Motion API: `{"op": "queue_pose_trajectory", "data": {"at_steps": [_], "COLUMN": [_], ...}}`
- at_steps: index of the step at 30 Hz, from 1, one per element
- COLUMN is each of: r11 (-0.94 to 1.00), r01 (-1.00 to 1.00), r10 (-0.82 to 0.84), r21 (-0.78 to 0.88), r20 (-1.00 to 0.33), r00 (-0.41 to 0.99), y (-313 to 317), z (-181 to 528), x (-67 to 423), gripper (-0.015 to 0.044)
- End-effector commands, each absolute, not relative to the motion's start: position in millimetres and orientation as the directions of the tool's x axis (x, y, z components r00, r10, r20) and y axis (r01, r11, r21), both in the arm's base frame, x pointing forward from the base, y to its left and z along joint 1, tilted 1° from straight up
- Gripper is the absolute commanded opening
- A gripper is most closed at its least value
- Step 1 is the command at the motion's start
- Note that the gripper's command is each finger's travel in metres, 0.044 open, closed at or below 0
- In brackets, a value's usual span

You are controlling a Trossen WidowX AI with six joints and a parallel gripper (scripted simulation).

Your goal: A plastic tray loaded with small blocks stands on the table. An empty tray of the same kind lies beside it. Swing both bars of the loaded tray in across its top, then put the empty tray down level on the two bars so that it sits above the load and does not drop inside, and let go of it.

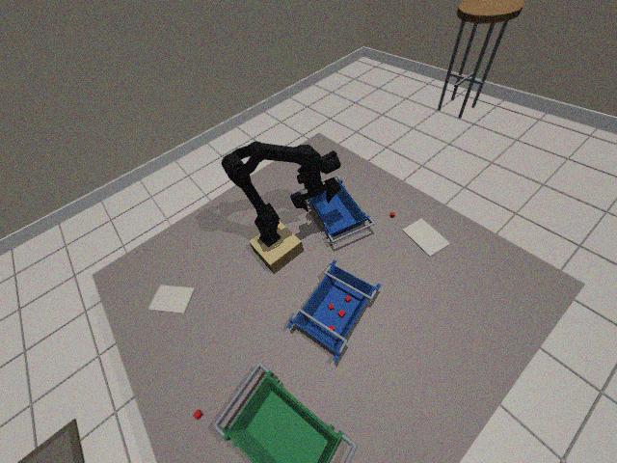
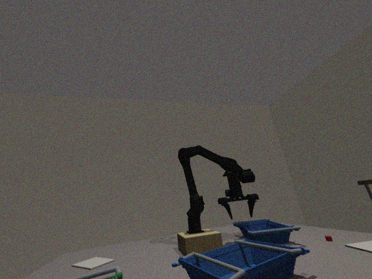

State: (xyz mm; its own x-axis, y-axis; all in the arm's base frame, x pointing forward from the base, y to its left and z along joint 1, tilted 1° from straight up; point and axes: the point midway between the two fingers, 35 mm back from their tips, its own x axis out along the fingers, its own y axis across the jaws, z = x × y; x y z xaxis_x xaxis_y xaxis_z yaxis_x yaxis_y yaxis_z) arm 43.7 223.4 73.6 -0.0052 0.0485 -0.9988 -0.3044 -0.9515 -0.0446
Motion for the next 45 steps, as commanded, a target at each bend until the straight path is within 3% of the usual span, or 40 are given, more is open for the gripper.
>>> {"op": "queue_pose_trajectory", "data": {"at_steps": [1,15,24,39,45], "r11": [-0.95,-0.95,-0.95,-0.95,-0.95], "r01": [-0.309,-0.309,-0.309,-0.309,-0.309], "r10": [0.041,0.04,0.04,0.04,0.04], "r21": [-0.037,-0.036,-0.036,-0.036,-0.036], "r20": [-0.999,-0.999,-0.999,-0.999,-0.999], "r00": [-0.007,-0.007,-0.007,-0.007,-0.007], "y": [223,224,223,223,223], "z": [58,-8,-11,-11,-11], "x": [43,42,42,42,42], "gripper": [0.044,0.044,0.044,0.022,0.018]}}
